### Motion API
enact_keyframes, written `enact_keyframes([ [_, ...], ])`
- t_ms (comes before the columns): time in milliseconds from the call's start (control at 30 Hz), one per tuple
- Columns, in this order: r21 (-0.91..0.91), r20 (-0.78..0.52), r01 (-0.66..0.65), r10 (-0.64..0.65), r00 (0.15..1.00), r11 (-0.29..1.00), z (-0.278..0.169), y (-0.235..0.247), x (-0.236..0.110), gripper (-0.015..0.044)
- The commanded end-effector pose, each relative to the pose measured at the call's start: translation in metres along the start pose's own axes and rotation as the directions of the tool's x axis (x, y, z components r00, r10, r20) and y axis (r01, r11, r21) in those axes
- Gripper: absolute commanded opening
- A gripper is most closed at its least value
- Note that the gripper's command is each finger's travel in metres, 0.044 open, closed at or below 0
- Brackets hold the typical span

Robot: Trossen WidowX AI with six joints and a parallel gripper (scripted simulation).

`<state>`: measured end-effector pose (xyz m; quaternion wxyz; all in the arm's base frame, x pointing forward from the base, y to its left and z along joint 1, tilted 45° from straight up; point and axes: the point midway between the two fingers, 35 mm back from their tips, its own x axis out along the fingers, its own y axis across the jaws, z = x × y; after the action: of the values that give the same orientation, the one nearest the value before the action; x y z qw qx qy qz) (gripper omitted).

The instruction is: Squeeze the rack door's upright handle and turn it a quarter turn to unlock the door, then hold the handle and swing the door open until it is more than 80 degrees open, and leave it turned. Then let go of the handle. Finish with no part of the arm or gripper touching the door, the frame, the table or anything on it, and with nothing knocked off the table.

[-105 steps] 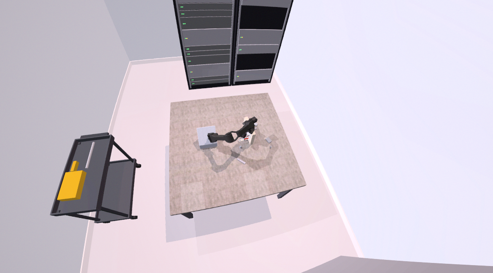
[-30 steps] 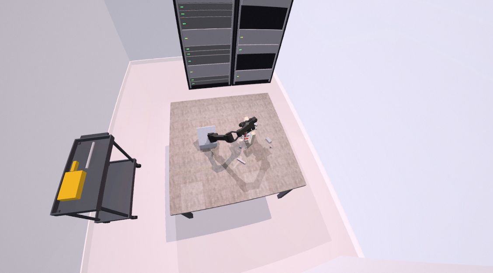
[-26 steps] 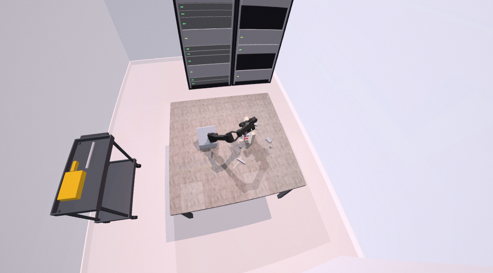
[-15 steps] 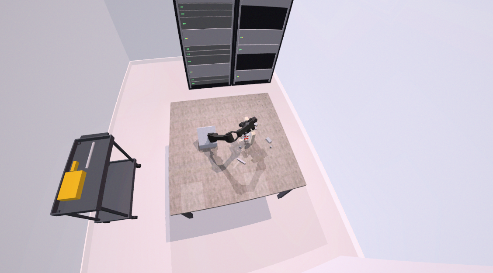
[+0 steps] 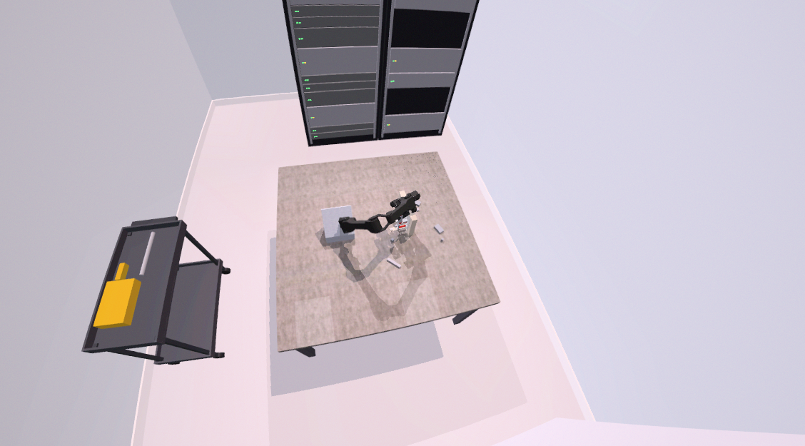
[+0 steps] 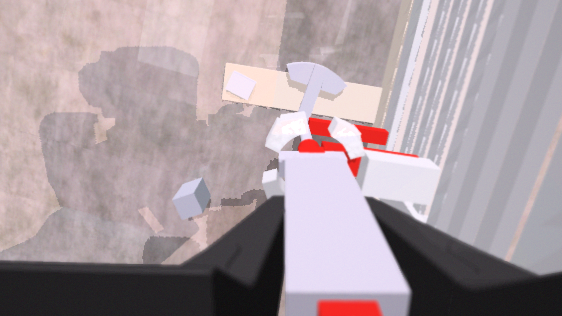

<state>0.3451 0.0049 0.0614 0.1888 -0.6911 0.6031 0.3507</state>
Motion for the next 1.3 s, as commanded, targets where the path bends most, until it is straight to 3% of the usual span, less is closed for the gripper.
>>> enact_keyframes([
  [0, 0.061, 0.002, -0.002, 0.002, 1.000, 0.998, 0.002, 0.003, 0.000, 0.0010],
  [533, 0.366, 0.003, -0.003, 0.002, 1.000, 0.931, 0.011, 0.017, 0.000, 0.0010],
  [1267, 0.669, 0.004, -0.005, 0.003, 1.000, 0.744, 0.040, 0.047, 0.000, 0.0010],
])
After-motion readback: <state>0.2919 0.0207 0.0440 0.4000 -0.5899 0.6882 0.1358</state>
